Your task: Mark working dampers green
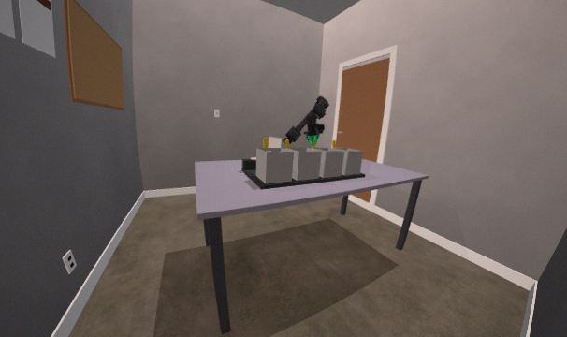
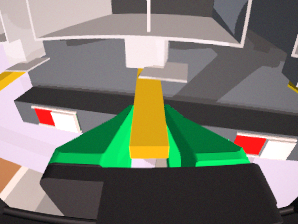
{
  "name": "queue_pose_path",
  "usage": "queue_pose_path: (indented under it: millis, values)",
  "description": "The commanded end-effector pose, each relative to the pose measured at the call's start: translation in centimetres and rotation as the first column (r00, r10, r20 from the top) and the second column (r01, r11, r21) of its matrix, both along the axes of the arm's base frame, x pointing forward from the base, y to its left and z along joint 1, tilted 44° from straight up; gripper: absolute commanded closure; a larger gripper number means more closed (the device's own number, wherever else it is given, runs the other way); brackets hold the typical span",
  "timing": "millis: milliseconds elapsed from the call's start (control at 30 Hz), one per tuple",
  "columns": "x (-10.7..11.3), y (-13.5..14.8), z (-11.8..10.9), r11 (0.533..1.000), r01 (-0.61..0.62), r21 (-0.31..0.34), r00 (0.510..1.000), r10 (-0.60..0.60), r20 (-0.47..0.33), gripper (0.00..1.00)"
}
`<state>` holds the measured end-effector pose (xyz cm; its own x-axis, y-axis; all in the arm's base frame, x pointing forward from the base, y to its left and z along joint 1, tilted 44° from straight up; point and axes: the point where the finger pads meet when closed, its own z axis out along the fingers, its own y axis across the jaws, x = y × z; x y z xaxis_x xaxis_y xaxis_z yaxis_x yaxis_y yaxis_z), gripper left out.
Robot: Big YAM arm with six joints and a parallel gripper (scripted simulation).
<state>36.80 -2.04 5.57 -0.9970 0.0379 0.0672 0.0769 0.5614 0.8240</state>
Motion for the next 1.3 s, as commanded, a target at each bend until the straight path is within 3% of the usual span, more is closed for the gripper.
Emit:
queue_pose_path:
  millis: [0,1267]
  values:
    - [0.11,0.67,0.19,1.000,-0.010,-0.004,1.000,0.010,-0.004,0.83]
    - [0.41,0.13,-0.05,1.000,-0.010,0.015,1.000,0.010,0.000,0.83]
